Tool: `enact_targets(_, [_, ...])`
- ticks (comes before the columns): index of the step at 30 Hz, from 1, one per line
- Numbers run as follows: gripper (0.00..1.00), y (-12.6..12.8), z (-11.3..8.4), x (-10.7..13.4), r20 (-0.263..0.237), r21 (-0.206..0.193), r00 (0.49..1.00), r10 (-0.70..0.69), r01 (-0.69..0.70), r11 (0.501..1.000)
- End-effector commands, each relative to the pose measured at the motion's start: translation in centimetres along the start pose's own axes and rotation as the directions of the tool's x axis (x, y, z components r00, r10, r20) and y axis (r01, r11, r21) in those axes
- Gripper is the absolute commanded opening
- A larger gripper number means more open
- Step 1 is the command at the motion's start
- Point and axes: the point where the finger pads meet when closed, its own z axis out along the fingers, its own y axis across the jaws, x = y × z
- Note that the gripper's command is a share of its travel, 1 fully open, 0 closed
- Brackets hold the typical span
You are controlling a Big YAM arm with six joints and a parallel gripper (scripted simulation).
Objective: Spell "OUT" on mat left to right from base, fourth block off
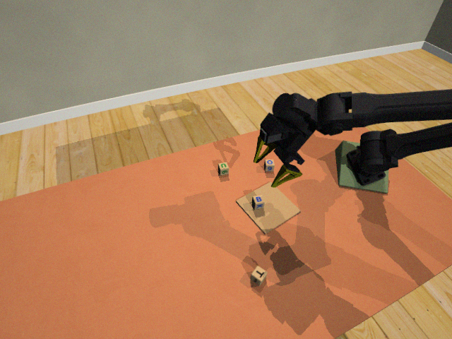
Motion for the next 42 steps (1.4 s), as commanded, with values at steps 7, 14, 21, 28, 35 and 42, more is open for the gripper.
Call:
enact_targets(7, [1.0,-0.1,-1.36,-3.26,0.055,0.019,0.997,-0.053,0.052,0.998])
enact_targets(14, [1.0,-0.11,-1.36,-3.26,0.056,0.019,0.997,-0.044,0.043,0.999])
enact_targets(21, [1.0,-0.11,-1.36,-3.26,0.056,0.019,0.997,-0.044,0.043,0.999])
enact_targets(28, [1.0,-0.11,-1.36,-3.26,0.056,0.019,0.997,-0.044,0.043,0.999])
enact_targets(35, [1.0,-0.11,-1.36,-3.26,0.056,0.019,0.997,-0.044,0.043,0.999])
enact_targets(42, [1.0,-0.11,-1.36,-3.26,0.056,0.019,0.997,-0.044,0.043,0.999])
